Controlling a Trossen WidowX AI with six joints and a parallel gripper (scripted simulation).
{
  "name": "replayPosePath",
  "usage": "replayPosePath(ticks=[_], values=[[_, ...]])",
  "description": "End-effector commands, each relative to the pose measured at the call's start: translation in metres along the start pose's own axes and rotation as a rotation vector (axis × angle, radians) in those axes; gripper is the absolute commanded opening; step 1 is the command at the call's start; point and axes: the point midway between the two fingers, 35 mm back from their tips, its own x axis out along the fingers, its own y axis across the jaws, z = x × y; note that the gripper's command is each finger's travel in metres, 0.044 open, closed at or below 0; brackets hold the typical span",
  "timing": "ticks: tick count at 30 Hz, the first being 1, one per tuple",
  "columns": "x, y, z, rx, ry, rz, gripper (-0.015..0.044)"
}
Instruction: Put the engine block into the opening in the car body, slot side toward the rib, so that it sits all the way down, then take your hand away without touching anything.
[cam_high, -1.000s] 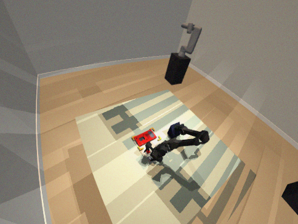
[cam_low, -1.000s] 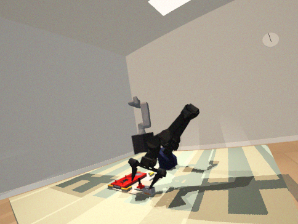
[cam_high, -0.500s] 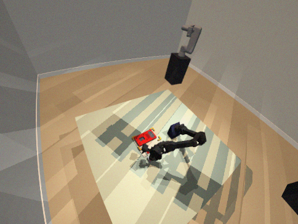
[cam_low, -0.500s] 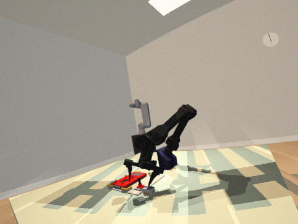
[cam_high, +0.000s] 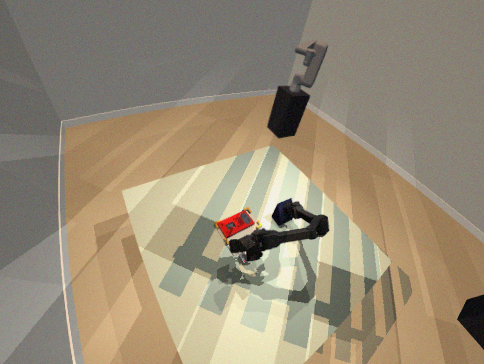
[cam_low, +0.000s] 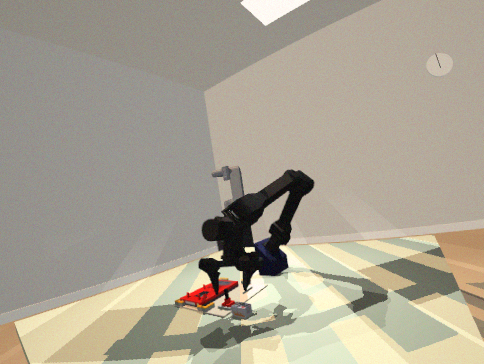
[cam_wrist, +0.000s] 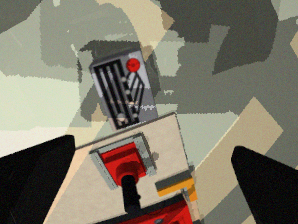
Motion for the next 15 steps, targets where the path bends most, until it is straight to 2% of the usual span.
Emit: replayPosePath(ticks=[1, 9, 15], values=[[-0.009, 0.001, 0.003, -0.105, -0.017, 0.063, 0.044], [-0.03, 0.009, 0.011, -0.317, -0.085, 0.179, 0.044], [-0.032, 0.008, 0.012, -0.333, -0.093, 0.187, 0.044]])
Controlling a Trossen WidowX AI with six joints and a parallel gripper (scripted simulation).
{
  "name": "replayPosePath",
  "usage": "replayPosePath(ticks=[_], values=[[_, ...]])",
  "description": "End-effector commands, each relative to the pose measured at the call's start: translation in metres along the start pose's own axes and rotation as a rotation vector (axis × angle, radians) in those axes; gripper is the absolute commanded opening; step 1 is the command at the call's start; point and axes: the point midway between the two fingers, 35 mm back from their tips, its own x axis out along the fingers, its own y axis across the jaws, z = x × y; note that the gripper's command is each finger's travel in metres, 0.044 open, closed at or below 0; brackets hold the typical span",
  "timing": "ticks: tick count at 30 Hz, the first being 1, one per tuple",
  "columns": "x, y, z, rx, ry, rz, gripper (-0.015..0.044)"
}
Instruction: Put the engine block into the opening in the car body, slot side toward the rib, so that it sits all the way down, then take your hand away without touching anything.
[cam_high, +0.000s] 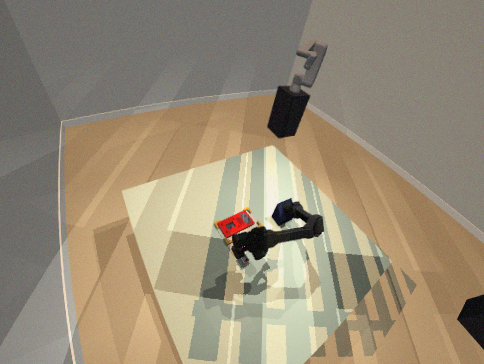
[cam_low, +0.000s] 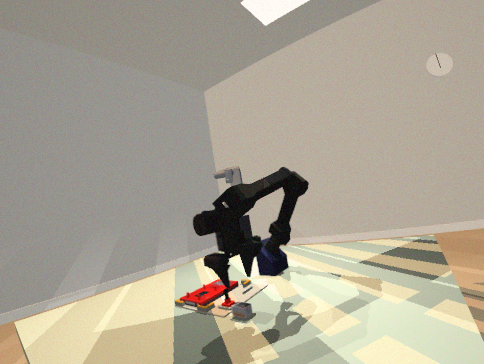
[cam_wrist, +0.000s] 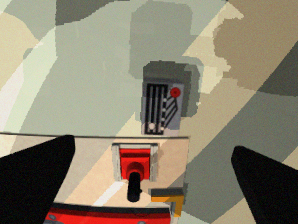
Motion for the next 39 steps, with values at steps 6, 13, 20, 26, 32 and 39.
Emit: replayPosePath(ticks=[6, 13, 20, 26, 32, 39], values=[[0.023, -0.01, -0.001, -0.015, -0.011, 0.006, 0.044], [0.039, -0.01, 0.0, -0.015, -0.012, 0.006, 0.044], [0.051, -0.009, 0.0, -0.015, -0.013, 0.006, 0.044], [0.061, -0.009, 0.0, -0.015, -0.013, 0.006, 0.044], [0.071, -0.009, 0.001, -0.015, -0.014, 0.006, 0.044], [0.076, -0.009, 0.001, -0.015, -0.014, 0.006, 0.0387]])
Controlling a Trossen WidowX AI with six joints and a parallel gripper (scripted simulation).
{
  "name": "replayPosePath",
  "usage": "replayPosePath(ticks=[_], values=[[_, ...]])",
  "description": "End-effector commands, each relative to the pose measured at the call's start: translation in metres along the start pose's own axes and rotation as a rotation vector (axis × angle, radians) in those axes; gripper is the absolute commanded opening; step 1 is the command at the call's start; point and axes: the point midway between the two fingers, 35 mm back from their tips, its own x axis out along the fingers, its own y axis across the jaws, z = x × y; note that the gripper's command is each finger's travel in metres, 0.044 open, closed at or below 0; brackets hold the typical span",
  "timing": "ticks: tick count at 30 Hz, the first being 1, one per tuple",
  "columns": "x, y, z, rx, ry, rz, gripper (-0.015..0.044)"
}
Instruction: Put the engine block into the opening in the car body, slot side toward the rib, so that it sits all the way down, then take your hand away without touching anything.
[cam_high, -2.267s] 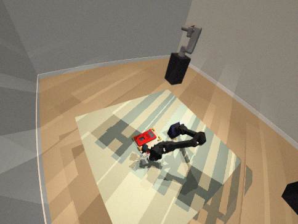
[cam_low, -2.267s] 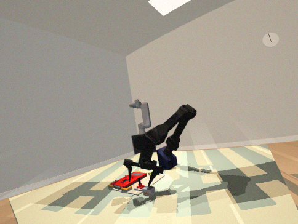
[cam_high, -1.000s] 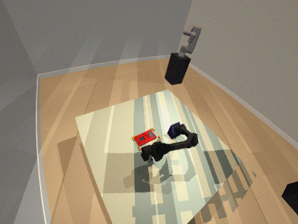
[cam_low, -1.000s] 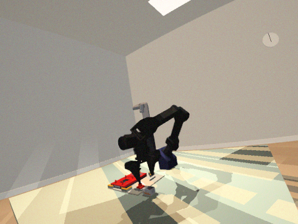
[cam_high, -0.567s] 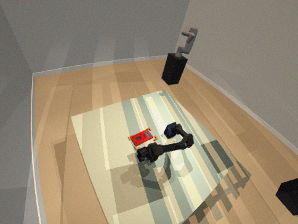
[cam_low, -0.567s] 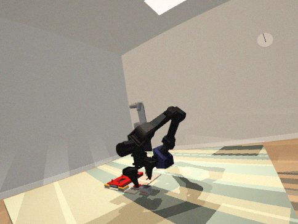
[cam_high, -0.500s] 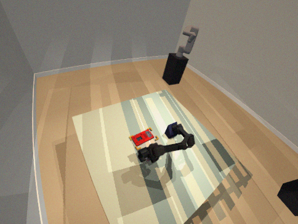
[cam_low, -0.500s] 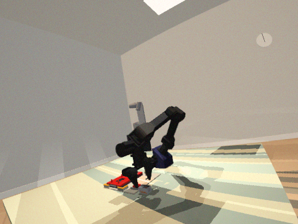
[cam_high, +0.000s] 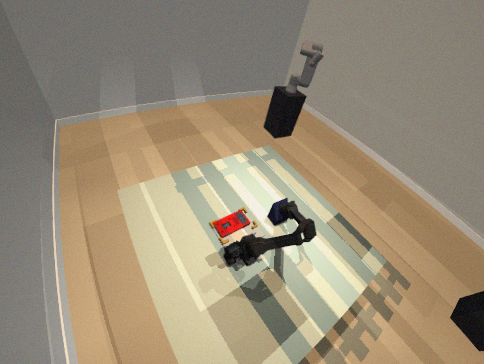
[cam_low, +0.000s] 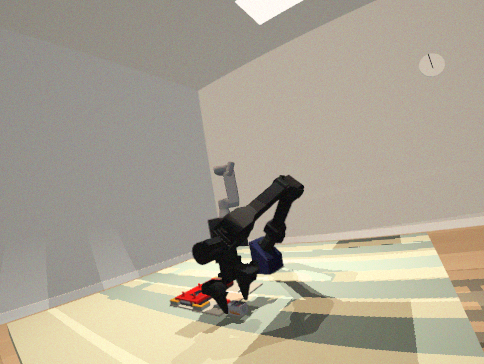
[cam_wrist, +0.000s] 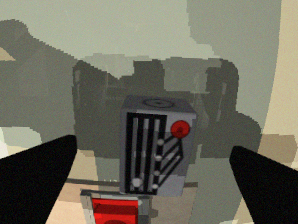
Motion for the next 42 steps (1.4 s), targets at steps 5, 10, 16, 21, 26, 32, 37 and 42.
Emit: replayPosePath(ticks=[5, 10, 16, 21, 26, 32, 37, 42], values=[[0.002, 0.001, -0.001, 0.008, -0.003, 0.002, 0.0256], [0.002, 0.001, -0.001, 0.008, -0.003, 0.002, 0.0145], [0.002, 0.001, -0.001, 0.008, -0.003, 0.002, 0.0105], [-0.006, -0.001, -0.001, 0.007, -0.001, 0.002, 0.0], [-0.021, -0.003, -0.002, 0.007, 0.003, 0.002, 0.0], [-0.04, -0.005, -0.003, 0.008, 0.005, 0.002, 0.0], [-0.056, -0.006, -0.003, 0.008, 0.007, 0.002, 0.0], [-0.072, -0.006, -0.003, 0.008, 0.007, 0.002, 0.0]])
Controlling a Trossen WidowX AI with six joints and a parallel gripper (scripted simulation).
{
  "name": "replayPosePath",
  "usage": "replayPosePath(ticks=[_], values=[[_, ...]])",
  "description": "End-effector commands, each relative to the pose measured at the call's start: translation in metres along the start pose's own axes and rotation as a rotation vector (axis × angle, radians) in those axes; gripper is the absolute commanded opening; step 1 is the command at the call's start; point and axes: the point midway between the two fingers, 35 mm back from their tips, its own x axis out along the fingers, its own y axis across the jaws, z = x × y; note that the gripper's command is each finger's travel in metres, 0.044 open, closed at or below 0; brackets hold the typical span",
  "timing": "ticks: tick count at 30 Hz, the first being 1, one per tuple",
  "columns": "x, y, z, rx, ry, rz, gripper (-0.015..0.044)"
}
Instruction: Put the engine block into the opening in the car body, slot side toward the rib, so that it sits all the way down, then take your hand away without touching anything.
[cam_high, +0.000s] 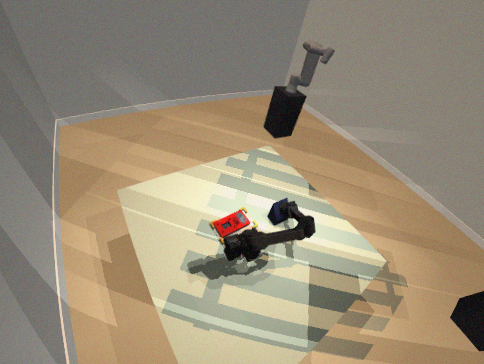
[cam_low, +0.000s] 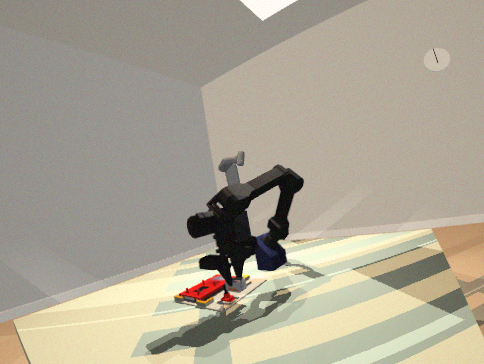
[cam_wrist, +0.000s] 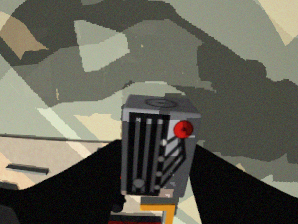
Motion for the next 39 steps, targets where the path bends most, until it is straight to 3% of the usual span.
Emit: replayPosePath(ticks=[1, 16, 39], values=[[-0.015, -0.001, 0.0, -0.006, 0.005, -0.008, 0.0], [-0.061, 0.005, 0.002, -0.005, 0.001, -0.007, 0.0], [-0.041, -0.001, -0.059, 0.416, 0.007, -0.01, 0.0]])
